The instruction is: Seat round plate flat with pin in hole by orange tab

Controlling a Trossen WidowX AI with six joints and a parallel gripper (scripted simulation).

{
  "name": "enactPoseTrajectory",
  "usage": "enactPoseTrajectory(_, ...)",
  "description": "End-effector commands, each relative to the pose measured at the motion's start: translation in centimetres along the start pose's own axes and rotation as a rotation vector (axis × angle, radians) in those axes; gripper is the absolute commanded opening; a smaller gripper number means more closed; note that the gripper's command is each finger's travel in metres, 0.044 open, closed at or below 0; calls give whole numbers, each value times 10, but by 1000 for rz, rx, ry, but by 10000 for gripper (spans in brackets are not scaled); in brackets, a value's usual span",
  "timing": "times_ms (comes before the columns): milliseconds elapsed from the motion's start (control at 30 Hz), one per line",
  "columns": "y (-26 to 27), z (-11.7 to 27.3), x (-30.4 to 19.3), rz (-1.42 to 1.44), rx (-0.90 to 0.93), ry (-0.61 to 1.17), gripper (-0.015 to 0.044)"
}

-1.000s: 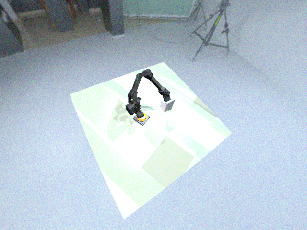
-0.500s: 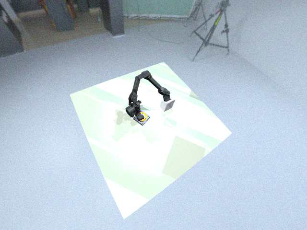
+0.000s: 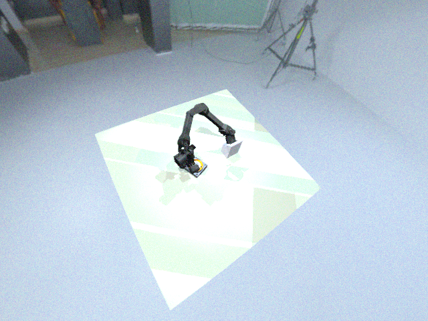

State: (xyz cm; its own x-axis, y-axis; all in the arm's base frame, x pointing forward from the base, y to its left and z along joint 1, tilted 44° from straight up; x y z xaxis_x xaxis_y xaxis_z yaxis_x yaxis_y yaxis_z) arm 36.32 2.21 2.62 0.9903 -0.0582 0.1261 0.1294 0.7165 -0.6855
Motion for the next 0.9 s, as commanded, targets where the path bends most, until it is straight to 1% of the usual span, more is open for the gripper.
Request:
enactPoseTrajectory(0, 6, 0, 0, -1, 2, 0, 0)
enactPoseTrajectory(433, 17, 0, -3, -1, 3, 1, 0)
enactPoseTrajectory(500, 17, 7, -2, -1, 3, 1, 0)
enactPoseTrajectory(700, 14, 44, -4, -1, 5, 1, 0)
enactPoseTrajectory(833, 14, 48, -5, -1, 4, 1, 0)
enactPoseTrajectory(867, 15, 42, -5, 5, 0, -4, 0)
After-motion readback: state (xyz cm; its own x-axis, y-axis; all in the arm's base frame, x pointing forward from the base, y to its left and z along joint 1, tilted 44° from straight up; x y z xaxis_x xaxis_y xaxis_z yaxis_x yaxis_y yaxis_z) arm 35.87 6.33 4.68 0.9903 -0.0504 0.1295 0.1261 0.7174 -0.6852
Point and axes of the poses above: the point midway between the two fingers, 35 mm back from their tips, its own z axis back along the fingers, its own y axis across the jaws, x = y × z, the point moved 5 cm from there along z, back along the fingers, and after that the axes turned 8 degrees about -z, right-handed, at the moved point
